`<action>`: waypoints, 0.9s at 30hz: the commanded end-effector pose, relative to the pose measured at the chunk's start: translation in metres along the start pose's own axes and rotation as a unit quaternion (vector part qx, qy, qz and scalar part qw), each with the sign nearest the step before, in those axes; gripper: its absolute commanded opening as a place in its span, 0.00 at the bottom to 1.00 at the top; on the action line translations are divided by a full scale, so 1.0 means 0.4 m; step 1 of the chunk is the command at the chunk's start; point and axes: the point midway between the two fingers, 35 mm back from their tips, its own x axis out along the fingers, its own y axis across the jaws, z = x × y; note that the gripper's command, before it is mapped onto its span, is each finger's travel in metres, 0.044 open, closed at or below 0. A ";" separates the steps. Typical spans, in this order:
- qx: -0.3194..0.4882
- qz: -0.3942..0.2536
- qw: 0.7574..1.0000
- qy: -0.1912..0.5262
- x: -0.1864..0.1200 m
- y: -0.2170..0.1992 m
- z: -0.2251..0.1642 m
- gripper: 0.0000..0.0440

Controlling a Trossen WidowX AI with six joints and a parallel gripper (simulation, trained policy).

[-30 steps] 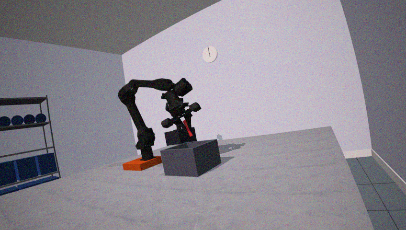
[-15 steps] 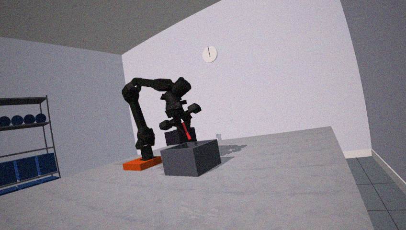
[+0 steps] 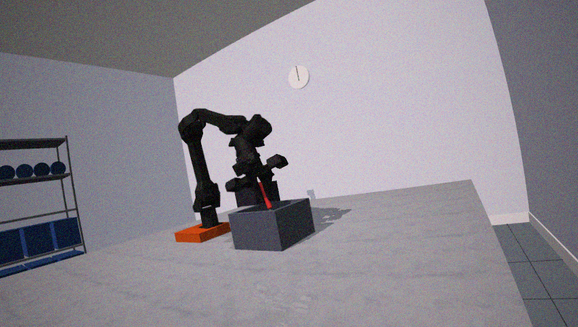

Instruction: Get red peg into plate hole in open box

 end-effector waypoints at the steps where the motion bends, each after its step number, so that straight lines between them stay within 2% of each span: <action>1: 0.002 -0.007 1.000 0.008 0.026 0.002 0.012 0.04; 10: -0.002 -0.035 0.999 0.021 0.088 -0.008 0.018 0.06; 17: -0.022 -0.058 0.998 0.025 0.120 -0.016 0.031 0.38; 27: -0.037 -0.068 0.997 0.030 0.125 0.019 0.058 0.39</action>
